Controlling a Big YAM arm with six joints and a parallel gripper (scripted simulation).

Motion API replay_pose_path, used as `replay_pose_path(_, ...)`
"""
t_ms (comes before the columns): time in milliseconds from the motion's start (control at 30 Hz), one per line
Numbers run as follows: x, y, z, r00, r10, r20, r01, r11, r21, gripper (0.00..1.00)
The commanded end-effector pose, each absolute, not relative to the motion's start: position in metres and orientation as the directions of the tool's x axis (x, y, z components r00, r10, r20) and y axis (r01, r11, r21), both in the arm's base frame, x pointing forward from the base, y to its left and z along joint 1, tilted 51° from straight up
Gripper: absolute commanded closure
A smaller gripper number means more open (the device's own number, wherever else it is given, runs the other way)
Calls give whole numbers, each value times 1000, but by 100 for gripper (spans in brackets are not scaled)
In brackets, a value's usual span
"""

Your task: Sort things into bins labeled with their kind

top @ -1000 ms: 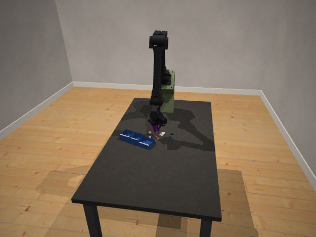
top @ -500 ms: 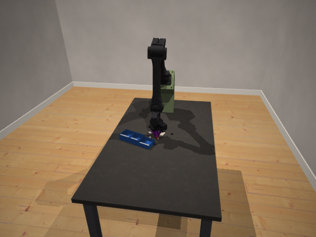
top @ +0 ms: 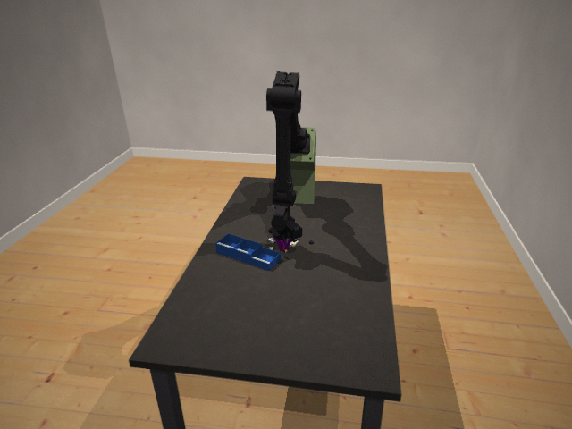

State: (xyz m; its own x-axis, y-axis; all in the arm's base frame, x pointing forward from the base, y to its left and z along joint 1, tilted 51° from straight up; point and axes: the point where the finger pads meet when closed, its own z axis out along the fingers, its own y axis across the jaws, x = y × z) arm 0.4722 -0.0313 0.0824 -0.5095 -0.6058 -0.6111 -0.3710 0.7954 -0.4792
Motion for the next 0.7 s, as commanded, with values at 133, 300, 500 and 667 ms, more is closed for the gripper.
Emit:
replay_pose_path(133, 472, -30, 87, -500, -606, -619, -364, 795, -485, 96)
replay_pose_path(300, 472, -30, 88, -500, -606, -619, -364, 795, -485, 96)
replay_pose_path(500, 472, -30, 88, -500, -606, -619, -364, 795, -485, 96)
replay_pose_path(667, 472, -30, 88, -500, -606, -619, -364, 795, -485, 96)
